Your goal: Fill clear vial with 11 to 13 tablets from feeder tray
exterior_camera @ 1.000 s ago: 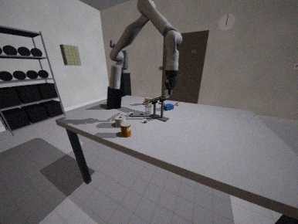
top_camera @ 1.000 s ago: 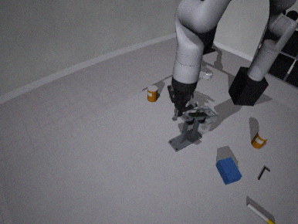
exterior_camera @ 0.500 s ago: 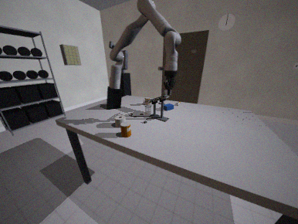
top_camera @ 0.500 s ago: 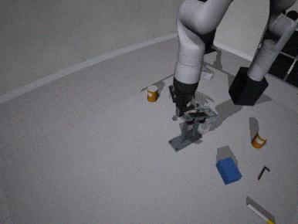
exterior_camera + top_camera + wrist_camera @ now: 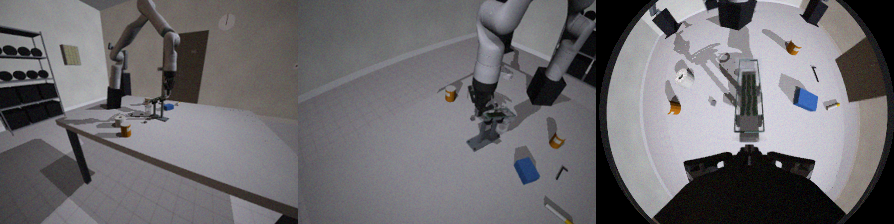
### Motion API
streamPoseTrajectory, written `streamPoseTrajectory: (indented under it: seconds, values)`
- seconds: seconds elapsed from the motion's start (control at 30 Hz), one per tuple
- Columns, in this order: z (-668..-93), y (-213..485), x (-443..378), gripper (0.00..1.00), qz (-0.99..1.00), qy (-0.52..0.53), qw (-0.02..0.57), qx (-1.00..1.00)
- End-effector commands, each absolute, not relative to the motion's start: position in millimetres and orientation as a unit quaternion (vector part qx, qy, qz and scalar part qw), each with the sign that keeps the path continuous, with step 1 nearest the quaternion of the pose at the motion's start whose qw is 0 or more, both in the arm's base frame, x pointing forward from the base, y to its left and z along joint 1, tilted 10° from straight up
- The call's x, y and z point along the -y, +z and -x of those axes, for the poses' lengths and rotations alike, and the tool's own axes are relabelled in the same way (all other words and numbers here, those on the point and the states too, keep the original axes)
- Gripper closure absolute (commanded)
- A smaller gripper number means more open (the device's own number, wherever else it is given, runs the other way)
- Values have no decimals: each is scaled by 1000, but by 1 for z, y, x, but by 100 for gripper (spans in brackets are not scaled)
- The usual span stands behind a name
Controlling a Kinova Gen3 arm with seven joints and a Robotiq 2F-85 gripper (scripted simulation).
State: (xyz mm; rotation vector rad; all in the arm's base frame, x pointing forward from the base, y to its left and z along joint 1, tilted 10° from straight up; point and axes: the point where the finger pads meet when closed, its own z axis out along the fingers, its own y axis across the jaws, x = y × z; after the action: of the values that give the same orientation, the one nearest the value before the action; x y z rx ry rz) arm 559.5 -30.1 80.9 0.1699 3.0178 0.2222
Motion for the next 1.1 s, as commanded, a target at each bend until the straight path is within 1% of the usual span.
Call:
streamPoseTrajectory:
  seconds: [0.0,1.07]
  values:
    - [-557,81,30,100,-56,73,54,-994]
    - [-576,91,33,100,-56,73,54,-994]
